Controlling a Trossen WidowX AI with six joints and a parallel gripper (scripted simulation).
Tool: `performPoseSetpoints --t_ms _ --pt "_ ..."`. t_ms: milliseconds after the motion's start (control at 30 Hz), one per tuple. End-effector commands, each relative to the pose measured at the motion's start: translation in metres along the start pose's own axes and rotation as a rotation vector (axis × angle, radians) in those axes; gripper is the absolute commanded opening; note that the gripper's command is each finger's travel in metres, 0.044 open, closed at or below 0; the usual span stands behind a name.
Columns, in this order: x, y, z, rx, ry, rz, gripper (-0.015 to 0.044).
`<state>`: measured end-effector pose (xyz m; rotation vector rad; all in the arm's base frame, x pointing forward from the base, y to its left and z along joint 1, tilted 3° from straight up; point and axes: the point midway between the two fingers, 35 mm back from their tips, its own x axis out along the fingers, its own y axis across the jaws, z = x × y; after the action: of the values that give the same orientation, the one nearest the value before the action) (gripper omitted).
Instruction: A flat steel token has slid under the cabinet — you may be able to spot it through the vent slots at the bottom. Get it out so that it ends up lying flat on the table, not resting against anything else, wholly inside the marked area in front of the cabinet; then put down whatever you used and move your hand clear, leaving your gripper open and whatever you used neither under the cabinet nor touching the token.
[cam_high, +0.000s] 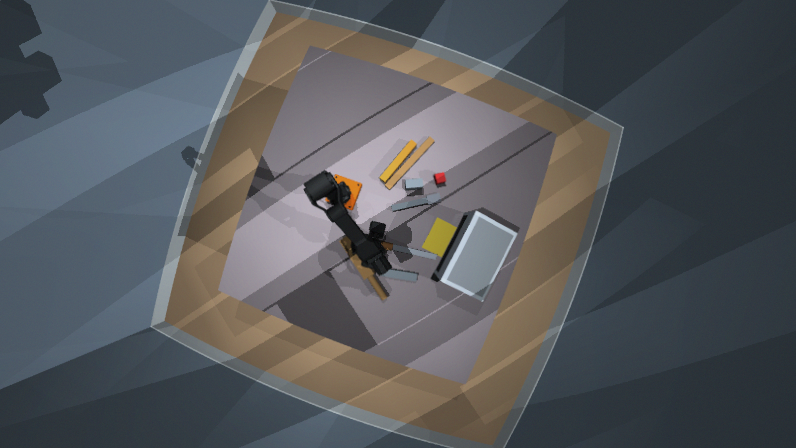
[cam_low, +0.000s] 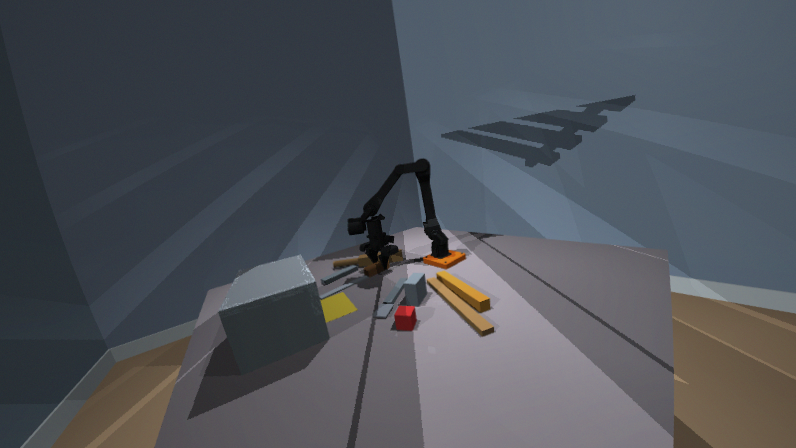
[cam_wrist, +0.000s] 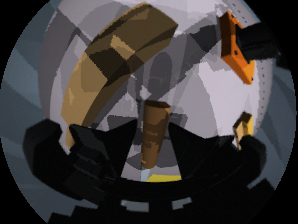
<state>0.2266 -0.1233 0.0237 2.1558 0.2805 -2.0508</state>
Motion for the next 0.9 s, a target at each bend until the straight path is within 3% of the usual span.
performPoseSetpoints --t_ms 0,300,400,867 --pt "0.0 0.0 0.0 0.0 0.0 0.0 0.0165" --pt "0.0 0.0 0.0 0.0 0.0 0.0 0.0085" --pt "0.0 0.0 0.0 0.0 0.0 0.0 0.0006" --pt "-0.001 0.001 -0.014 0.001 0.0 0.0 0.0"
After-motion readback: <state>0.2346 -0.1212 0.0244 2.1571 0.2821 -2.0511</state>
